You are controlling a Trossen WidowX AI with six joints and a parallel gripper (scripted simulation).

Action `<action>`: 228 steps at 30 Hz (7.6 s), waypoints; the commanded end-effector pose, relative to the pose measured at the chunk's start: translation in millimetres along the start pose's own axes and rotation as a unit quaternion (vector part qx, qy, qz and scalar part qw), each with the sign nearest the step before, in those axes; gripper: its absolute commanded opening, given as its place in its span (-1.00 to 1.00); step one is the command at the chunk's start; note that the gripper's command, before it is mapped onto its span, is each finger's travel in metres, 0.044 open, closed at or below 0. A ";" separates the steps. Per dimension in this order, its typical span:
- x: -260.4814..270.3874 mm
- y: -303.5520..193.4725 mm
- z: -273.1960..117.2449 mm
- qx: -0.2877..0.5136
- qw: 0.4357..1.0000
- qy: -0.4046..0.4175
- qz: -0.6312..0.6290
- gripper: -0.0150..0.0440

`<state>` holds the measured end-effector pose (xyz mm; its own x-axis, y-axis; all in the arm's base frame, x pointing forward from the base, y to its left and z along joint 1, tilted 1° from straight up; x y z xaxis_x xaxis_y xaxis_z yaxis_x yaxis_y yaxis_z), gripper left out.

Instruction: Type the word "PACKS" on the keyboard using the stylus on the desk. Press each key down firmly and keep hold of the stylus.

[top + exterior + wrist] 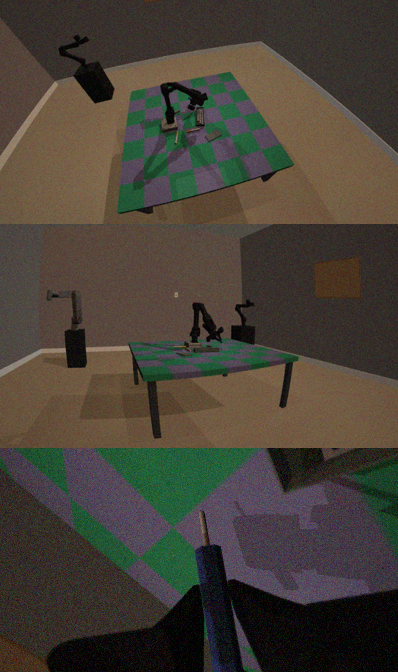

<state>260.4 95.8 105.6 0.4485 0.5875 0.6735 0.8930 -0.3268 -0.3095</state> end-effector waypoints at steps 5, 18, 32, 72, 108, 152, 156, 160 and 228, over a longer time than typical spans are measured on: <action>-4.2 15.8 -21.9 0.004 0.981 0.044 0.187 -0.49; -16.8 39.6 -63.3 0.033 0.868 0.125 0.480 -0.49; -35.9 51.0 -51.6 0.039 0.848 0.134 0.511 -0.49; -54.0 60.4 -33.2 0.039 0.848 0.134 0.511 -0.22; -34.2 48.8 -56.7 0.038 0.849 0.133 0.510 -0.45; -78.3 43.0 -57.4 0.038 0.848 0.132 0.512 -0.22; -79.4 43.5 -56.2 0.038 0.848 0.132 0.512 -0.22; -80.4 44.0 -55.2 0.038 0.848 0.132 0.512 -0.22; -129.7 43.7 -153.9 0.035 0.848 0.128 0.513 -0.49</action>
<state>237.2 -104.4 107.1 0.9748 -0.1716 0.1428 0.0330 -0.5219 -0.8524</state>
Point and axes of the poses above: the point midway between the two fingers, 35 mm back from their tips, its own z axis out along the fingers, its own x axis across the jaws, y = z × x, the point moved 4 cm from there along -z, back along the fingers, and after that the axes turned 8 degrees about -z, right-handed, at the moved point
